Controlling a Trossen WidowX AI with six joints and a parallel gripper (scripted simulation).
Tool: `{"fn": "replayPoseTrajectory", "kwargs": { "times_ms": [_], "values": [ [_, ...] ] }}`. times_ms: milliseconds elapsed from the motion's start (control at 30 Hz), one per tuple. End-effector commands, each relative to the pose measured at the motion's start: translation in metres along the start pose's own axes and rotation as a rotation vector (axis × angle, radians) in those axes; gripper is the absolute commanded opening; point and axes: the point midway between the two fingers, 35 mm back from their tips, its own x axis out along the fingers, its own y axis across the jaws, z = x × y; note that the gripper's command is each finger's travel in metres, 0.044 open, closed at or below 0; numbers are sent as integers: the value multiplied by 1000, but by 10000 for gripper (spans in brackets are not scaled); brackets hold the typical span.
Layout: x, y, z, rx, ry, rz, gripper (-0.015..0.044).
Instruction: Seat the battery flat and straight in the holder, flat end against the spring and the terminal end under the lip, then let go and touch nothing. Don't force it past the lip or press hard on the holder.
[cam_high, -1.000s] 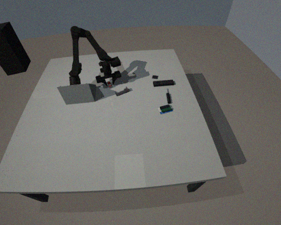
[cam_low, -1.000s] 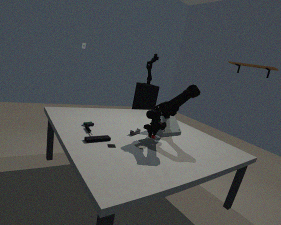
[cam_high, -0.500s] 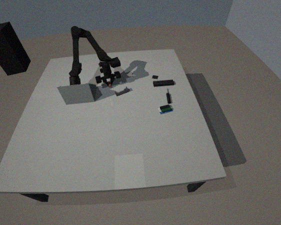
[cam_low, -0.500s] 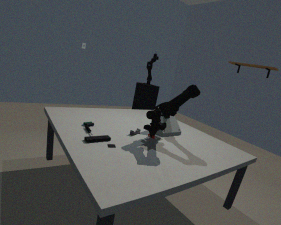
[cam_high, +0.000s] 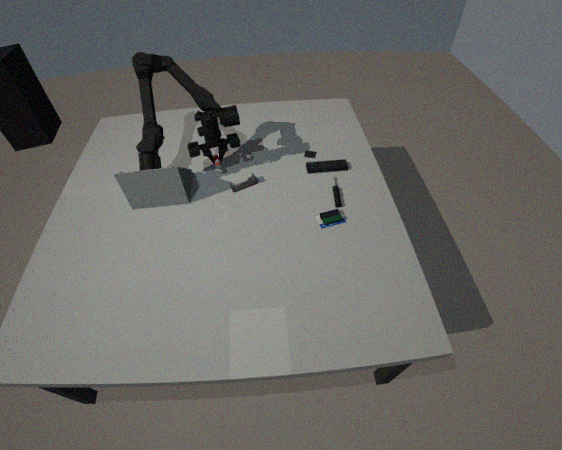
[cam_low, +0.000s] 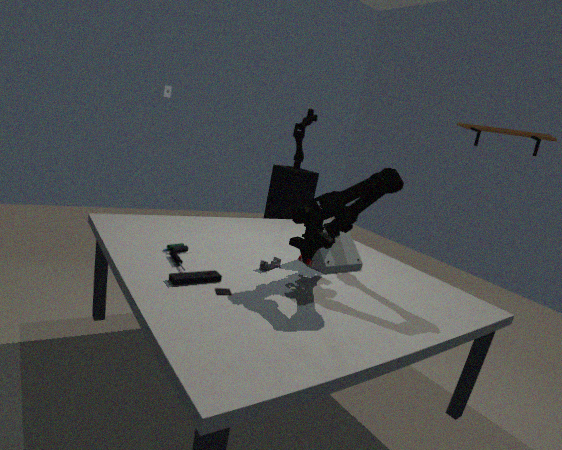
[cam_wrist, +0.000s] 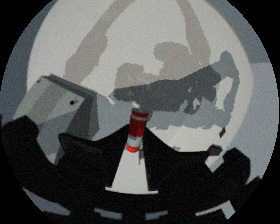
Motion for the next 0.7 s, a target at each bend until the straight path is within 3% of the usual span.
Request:
{"fn": "replayPoseTrajectory", "kwargs": {
  "times_ms": [0, 667],
  "values": [
    [-7, -13, -8, 131, 1, -10, 68],
    [-31, -74, -106, 1374, 0, -24, 68]
  ]
}}
